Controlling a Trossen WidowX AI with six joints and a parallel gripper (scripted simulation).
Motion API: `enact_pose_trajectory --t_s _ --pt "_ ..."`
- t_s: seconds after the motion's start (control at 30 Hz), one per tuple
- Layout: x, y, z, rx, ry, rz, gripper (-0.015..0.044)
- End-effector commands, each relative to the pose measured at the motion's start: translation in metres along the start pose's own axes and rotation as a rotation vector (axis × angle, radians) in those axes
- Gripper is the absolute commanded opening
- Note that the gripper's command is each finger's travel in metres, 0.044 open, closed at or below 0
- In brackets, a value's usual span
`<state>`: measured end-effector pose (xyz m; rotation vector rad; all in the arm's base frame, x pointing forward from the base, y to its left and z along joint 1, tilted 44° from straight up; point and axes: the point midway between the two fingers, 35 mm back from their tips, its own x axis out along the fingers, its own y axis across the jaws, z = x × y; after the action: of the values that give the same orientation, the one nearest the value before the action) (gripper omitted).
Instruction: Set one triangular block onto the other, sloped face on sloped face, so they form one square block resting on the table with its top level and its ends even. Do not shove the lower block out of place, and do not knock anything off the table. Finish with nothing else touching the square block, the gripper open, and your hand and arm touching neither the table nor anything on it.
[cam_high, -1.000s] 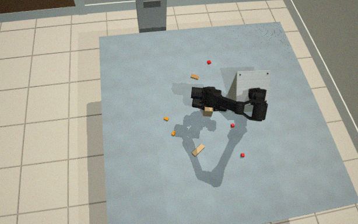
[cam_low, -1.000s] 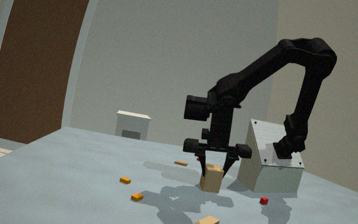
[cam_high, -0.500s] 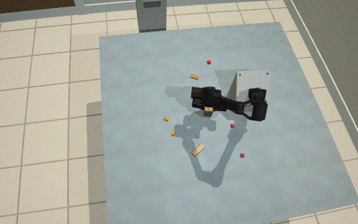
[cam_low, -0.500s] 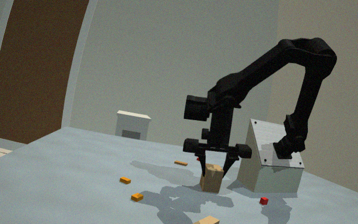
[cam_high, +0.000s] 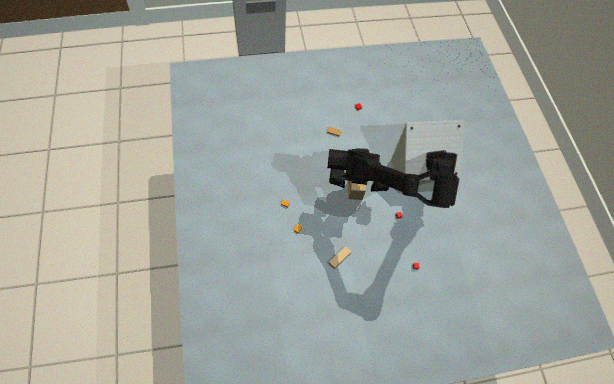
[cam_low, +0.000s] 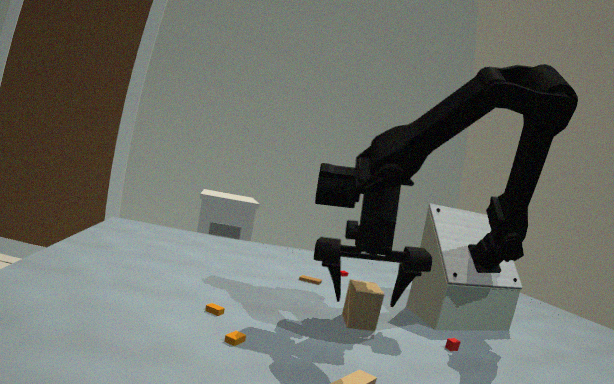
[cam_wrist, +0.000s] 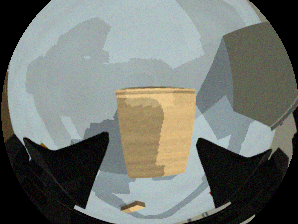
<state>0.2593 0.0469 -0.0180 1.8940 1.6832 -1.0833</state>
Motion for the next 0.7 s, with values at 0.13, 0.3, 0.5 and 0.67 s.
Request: enact_pose_trajectory --t_s 0.13,0.3,0.5,0.67 --pt "-0.052 0.007 0.001 0.001 -0.008 0.004 0.0440" --pt "-0.110 0.000 0.000 0.000 -0.004 0.001 0.0440" --pt "-0.110 0.000 0.000 0.000 -0.004 0.001 0.0440" --pt "-0.105 0.002 0.001 0.009 0.002 0.005 0.0440"
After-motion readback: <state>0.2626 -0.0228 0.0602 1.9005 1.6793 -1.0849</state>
